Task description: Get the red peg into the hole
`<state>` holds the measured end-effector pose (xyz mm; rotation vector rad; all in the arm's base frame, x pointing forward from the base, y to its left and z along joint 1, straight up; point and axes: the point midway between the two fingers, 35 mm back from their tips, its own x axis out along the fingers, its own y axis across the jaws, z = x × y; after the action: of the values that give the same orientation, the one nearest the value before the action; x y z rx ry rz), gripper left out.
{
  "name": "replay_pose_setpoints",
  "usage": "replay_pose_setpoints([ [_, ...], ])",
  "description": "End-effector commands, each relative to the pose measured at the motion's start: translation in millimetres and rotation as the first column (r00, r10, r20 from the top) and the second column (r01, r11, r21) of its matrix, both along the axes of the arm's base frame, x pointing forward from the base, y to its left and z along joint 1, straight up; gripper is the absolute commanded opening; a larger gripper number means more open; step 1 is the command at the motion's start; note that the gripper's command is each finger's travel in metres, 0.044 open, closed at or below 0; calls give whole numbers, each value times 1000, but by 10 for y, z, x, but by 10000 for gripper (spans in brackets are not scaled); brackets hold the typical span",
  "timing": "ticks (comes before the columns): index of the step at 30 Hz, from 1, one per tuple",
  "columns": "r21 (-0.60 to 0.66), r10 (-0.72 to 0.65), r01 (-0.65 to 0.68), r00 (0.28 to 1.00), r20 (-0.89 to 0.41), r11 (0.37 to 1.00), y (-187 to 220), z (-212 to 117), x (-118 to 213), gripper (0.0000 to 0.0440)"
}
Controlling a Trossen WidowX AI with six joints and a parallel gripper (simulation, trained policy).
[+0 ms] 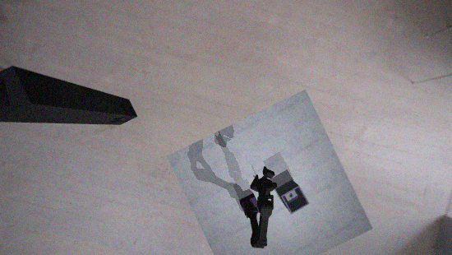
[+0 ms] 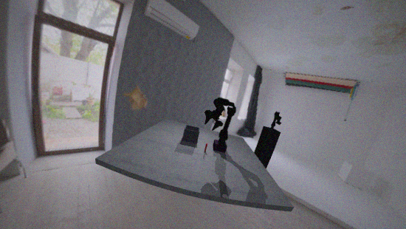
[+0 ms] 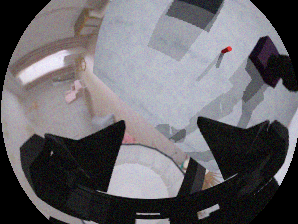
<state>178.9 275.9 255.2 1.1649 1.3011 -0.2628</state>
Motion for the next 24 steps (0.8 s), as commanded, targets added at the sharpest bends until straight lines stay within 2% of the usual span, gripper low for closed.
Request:
replay_pose_setpoints([
  [1, -77, -23, 19, 998, -52, 997, -209, -204, 33, 440],
  [12, -246, -108, 56, 973, -206, 968, -755, -690, 0, 440],
  [24, -368, -189, 53, 920, -343, 928, -1130, -1193, -130, 440],
])
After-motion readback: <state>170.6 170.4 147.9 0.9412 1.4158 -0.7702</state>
